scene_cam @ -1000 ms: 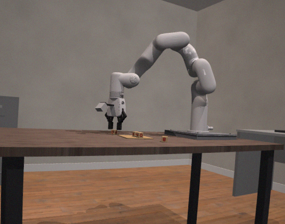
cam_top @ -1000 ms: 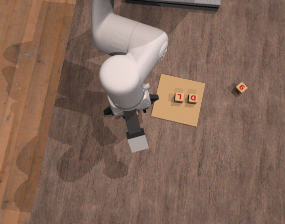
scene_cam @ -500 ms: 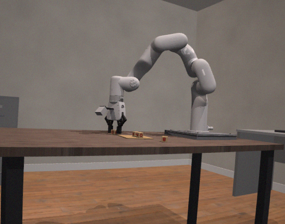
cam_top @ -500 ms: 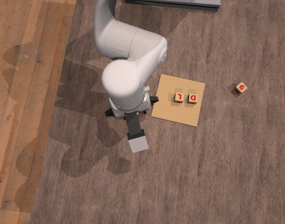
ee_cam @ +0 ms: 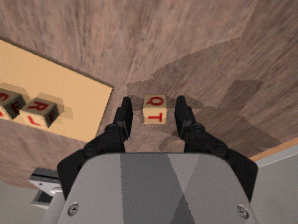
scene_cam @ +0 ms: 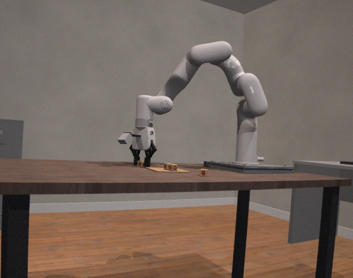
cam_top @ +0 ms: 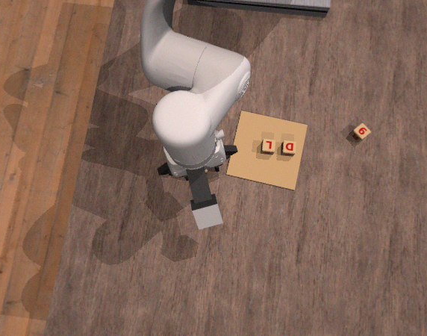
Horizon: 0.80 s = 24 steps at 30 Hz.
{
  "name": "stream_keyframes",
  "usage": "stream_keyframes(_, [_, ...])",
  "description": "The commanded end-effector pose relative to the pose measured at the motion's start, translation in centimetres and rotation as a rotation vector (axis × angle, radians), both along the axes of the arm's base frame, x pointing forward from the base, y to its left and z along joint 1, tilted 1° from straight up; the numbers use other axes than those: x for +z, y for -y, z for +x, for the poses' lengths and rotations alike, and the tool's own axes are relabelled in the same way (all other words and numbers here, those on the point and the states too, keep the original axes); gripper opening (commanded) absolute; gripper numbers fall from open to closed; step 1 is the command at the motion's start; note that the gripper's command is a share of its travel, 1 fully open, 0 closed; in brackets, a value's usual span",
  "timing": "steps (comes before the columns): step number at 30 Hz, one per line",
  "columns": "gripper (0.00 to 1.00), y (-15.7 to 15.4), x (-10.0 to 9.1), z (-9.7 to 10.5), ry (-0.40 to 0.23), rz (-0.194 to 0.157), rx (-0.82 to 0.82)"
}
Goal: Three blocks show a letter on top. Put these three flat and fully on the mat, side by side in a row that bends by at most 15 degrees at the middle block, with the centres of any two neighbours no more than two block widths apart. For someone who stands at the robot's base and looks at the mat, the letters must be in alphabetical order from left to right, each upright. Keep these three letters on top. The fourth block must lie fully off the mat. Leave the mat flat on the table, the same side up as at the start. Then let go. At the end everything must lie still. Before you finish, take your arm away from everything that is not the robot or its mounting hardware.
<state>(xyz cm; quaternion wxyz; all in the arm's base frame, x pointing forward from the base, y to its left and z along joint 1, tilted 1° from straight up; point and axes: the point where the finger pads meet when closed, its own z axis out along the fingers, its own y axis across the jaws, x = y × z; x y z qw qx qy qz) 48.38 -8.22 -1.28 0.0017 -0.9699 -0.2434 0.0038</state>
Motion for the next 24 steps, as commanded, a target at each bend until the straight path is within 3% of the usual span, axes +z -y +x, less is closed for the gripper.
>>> stream_keyframes(1, [0.62,0.02,0.13,0.14,0.004,-0.001,0.0])
stream_keyframes(22, [0.62,0.02,0.13,0.14,0.004,-0.001,0.0])
stream_keyframes(23, [0.42,0.02,0.13,0.14,0.004,-0.001,0.0])
stream_keyframes(24, [0.42,0.02,0.13,0.14,0.004,-0.001,0.0])
